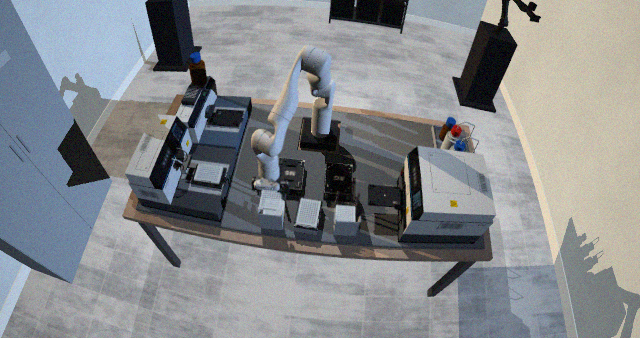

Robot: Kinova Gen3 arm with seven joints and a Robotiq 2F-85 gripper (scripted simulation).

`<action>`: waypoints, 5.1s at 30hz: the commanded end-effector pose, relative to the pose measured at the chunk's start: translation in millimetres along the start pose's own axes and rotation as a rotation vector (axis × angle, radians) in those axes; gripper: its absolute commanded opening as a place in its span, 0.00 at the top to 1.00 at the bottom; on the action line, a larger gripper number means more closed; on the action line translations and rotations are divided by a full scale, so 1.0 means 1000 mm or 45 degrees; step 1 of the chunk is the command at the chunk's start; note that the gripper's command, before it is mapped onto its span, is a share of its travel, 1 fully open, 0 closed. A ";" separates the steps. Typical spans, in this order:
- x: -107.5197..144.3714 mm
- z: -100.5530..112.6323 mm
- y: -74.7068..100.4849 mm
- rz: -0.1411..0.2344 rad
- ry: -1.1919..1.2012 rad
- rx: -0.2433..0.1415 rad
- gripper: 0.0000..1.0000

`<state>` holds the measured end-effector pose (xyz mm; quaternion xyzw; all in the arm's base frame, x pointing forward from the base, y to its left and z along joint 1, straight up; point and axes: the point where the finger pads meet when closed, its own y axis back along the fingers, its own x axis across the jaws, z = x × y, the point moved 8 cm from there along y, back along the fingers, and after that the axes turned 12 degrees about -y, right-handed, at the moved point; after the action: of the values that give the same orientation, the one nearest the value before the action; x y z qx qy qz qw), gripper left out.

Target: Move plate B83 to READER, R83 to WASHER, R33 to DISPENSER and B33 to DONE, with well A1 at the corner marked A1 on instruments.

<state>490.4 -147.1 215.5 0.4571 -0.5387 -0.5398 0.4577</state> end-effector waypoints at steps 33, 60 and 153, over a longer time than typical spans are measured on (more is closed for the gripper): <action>0.000 0.000 -0.015 0.000 0.000 0.003 0.06; 0.000 0.000 -0.031 0.000 0.000 0.003 0.06; 0.000 -0.001 -0.085 0.000 0.000 0.003 0.06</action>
<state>490.3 -147.1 130.3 0.4571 -0.5388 -0.5397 0.4577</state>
